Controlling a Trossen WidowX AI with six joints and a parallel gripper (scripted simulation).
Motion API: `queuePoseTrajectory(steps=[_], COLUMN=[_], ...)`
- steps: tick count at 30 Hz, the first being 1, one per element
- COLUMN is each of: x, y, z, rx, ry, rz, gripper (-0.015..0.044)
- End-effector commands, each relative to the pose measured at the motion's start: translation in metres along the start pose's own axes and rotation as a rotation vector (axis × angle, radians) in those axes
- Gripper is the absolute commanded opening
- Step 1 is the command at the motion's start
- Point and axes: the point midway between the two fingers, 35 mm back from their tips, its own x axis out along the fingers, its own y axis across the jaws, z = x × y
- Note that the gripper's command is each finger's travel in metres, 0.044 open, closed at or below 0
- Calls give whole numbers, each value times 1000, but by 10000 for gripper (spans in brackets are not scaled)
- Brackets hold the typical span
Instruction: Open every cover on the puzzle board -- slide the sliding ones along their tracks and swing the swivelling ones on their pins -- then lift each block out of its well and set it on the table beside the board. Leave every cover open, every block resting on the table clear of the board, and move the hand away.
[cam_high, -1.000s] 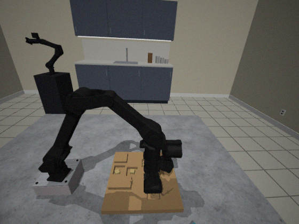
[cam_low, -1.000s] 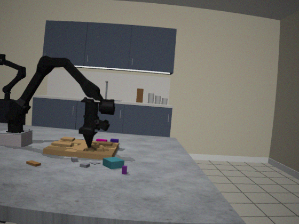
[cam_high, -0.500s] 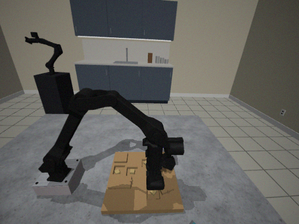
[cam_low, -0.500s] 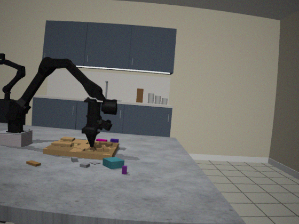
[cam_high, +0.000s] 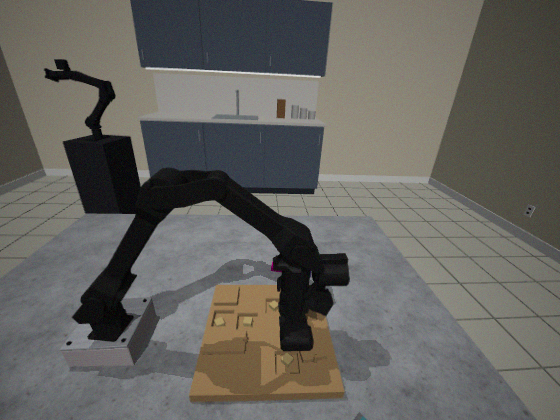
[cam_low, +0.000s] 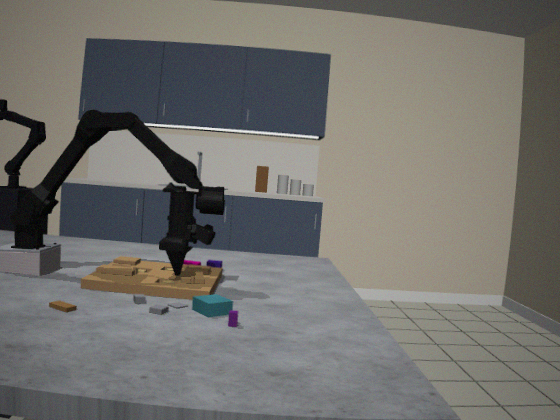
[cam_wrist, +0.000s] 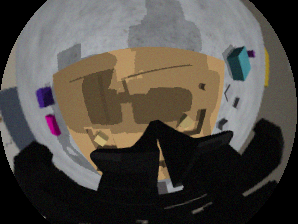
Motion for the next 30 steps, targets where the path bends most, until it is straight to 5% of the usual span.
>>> queuePoseTrajectory(steps=[1, 30], x=[1, -25], y=[5, 10], z=[4, 14], rx=[2, 2], ry=[3, 2], rz=[6, 6], gripper=[0, 0])
